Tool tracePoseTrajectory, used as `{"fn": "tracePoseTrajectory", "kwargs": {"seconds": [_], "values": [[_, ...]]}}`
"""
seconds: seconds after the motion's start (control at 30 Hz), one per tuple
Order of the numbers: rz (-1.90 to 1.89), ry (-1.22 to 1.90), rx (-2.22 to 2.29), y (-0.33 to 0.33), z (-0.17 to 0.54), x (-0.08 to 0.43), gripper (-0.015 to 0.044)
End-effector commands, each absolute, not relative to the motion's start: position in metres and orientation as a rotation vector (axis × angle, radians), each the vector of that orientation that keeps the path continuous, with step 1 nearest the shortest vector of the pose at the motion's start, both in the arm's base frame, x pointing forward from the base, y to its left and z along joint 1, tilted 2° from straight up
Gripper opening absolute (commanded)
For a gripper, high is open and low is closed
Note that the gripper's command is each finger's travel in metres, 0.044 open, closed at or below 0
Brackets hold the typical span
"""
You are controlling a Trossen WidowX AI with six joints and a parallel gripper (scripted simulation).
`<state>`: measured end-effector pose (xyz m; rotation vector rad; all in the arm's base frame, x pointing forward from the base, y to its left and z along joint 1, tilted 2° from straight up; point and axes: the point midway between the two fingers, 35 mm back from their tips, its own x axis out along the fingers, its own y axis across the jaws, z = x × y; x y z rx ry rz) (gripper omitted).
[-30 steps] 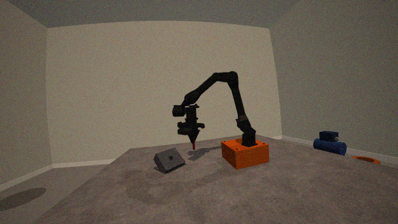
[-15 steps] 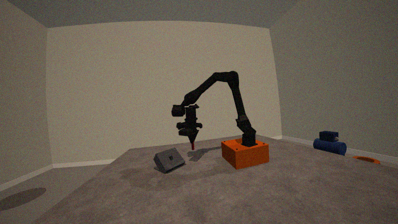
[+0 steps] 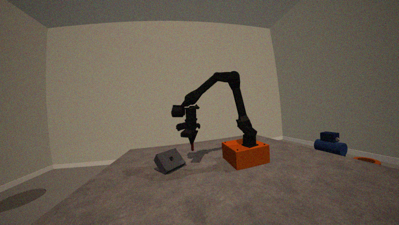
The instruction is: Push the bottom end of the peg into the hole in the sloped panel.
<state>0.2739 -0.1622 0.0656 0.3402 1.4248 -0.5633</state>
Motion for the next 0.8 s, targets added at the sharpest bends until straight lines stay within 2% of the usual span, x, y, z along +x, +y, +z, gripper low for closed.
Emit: {"fn": "tracePoseTrajectory", "kwargs": {"seconds": [0.0,0.77], "values": [[-0.533,1.432,0.289,-0.1608,0.0654,0.2754,0.0],[-0.368,1.46,0.027,-0.1539,0.0664,0.2838,0.0]]}}
